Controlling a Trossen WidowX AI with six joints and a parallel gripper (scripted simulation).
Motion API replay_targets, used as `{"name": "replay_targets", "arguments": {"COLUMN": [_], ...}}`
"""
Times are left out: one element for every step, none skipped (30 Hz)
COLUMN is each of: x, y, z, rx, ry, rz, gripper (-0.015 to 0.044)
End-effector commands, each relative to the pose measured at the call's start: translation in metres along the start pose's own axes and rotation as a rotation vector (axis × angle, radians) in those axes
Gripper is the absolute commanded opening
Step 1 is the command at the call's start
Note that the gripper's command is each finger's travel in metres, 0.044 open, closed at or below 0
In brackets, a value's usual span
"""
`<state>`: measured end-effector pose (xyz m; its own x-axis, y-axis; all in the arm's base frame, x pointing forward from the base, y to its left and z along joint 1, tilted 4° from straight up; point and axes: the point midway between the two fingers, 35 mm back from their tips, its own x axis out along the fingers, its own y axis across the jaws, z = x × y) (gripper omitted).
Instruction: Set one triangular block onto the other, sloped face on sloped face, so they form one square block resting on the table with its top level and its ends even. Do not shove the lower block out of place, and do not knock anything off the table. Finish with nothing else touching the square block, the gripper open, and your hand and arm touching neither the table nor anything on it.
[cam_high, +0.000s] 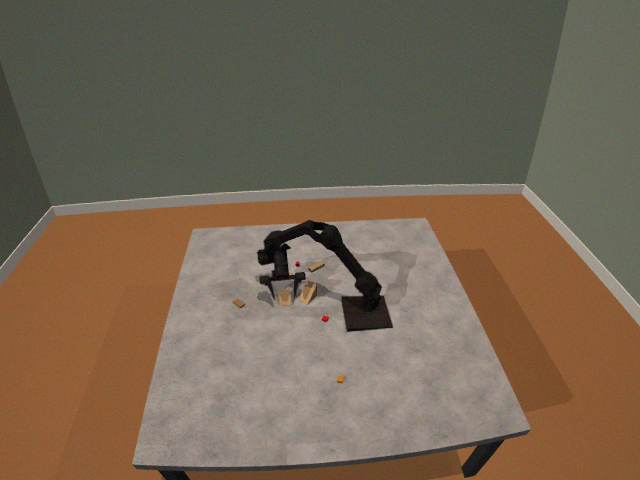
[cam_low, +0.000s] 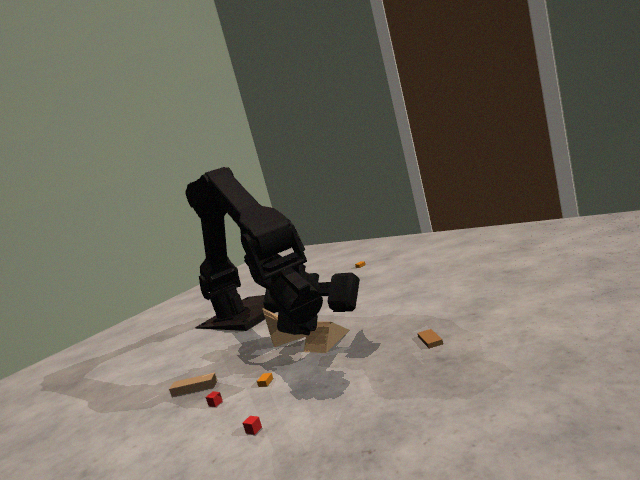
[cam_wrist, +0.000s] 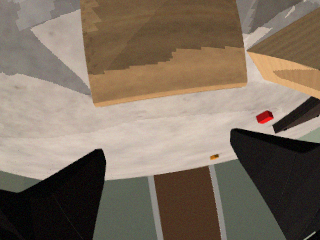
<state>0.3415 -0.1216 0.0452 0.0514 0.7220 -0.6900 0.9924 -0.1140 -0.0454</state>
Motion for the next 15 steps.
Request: {"name": "replay_targets", "arguments": {"x": [-0.001,-0.001,-0.001,-0.001,-0.001,-0.001,-0.001,-0.004,-0.011,-0.019,-0.030,-0.041,-0.052,-0.060,-0.065], "y": [0.000,0.000,0.000,0.000,0.000,0.000,0.000,0.000,0.000,0.001,0.001,0.000,-0.002,-0.004,-0.005], "z": [-0.001,-0.001,-0.001,-0.001,-0.001,-0.001,-0.001,-0.003,-0.010,-0.019,-0.031,-0.044,-0.057,-0.067,-0.074], "rx": [0.001,0.001,0.001,0.001,0.001,0.001,0.001,0.003,0.010,0.018,0.029,0.041,0.053,0.062,0.067], "ry": [-0.007,-0.007,-0.007,-0.007,-0.007,-0.007,-0.007,-0.009,-0.015,-0.021,-0.029,-0.036,-0.043,-0.047,-0.049], "rz": [0.000,0.000,0.000,0.000,0.000,0.000,0.000,0.005,0.020,0.036,0.060,0.085,0.111,0.131,0.143], "gripper": [0.0440,0.0440,0.0440,0.0440,0.0440,0.0440,0.0440,0.0440,0.0440,0.0440,0.0440,0.0440,0.0440,0.0440,0.0440]}}
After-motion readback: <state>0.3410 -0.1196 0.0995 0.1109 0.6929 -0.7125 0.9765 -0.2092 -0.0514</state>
